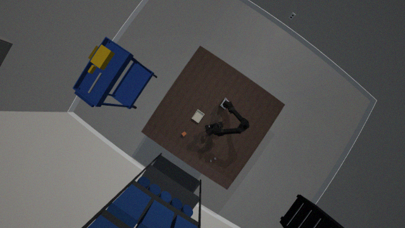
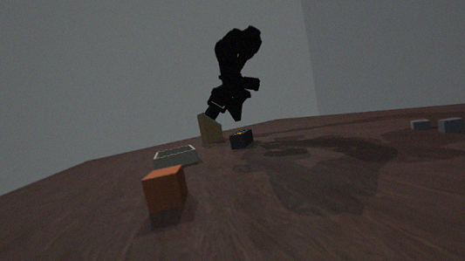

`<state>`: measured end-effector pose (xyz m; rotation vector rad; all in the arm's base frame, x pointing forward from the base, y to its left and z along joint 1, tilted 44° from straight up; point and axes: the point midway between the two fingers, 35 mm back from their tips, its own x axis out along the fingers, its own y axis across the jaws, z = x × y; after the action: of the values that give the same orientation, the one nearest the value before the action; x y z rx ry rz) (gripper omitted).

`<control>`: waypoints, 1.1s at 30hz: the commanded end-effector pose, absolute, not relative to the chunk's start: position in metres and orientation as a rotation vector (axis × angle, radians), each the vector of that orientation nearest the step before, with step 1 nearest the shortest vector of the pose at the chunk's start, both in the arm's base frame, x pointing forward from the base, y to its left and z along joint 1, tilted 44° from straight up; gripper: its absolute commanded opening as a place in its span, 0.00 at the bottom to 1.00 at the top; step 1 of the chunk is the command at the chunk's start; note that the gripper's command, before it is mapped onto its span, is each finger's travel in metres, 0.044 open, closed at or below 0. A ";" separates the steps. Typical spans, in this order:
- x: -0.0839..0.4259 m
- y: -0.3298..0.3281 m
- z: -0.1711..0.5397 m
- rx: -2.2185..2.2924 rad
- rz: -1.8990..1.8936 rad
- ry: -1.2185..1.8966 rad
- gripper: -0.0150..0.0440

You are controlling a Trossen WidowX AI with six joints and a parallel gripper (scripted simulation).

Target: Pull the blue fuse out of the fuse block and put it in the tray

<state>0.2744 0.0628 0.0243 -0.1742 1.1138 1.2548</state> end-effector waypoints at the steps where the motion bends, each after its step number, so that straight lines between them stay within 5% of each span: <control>1: 0.271 0.068 0.030 -0.192 1.303 1.080 0.37; 33: 0.267 0.086 0.012 -0.192 1.303 1.079 0.37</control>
<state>0.2684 0.0833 0.0150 -0.2019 1.0784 1.3035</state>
